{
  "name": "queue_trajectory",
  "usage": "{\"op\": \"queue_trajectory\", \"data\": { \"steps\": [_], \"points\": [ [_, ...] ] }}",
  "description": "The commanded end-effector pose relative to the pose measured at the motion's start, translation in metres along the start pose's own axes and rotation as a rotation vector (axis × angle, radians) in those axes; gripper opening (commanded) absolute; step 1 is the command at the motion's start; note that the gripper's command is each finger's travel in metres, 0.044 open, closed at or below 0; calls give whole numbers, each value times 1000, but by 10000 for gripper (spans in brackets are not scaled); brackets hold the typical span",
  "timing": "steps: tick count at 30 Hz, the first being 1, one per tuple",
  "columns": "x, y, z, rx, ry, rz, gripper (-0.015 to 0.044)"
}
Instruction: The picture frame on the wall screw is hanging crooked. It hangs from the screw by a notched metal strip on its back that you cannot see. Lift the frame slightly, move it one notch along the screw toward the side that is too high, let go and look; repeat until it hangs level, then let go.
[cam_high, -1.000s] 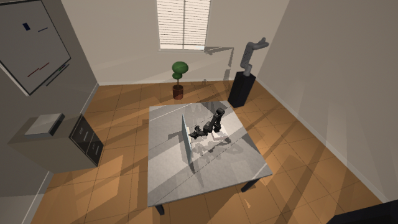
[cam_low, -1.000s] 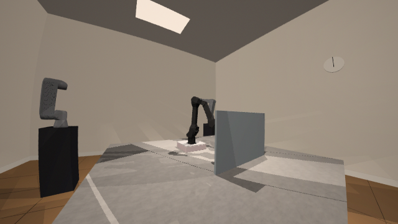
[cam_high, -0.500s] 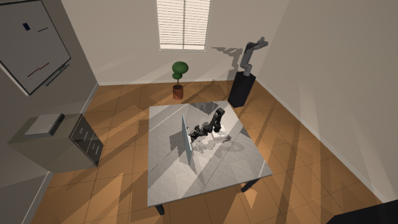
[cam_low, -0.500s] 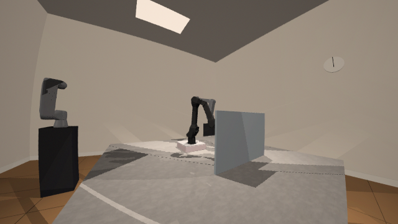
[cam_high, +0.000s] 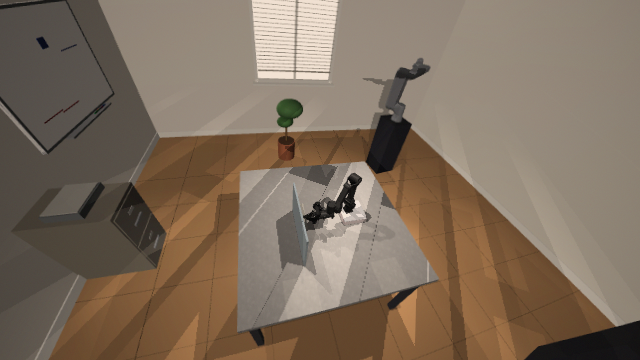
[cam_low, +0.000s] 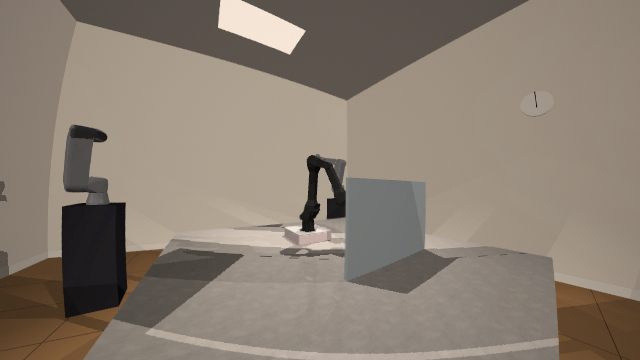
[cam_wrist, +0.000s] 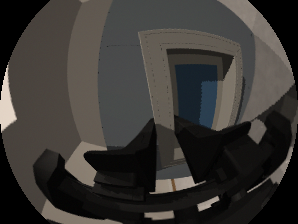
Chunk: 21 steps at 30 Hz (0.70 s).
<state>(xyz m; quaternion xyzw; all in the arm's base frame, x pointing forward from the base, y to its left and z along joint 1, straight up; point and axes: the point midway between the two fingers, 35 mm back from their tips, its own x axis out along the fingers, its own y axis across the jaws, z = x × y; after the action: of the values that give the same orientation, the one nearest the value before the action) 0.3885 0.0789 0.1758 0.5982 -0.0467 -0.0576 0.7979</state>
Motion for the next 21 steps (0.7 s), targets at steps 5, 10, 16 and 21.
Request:
{"op": "queue_trajectory", "data": {
  "steps": [5,10,16,21],
  "points": [
    [0,7,0,5,0,10,0],
    [0,8,0,5,0,10,0],
    [0,9,0,5,0,10,0],
    [0,10,0,5,0,10,0]
  ]
}}
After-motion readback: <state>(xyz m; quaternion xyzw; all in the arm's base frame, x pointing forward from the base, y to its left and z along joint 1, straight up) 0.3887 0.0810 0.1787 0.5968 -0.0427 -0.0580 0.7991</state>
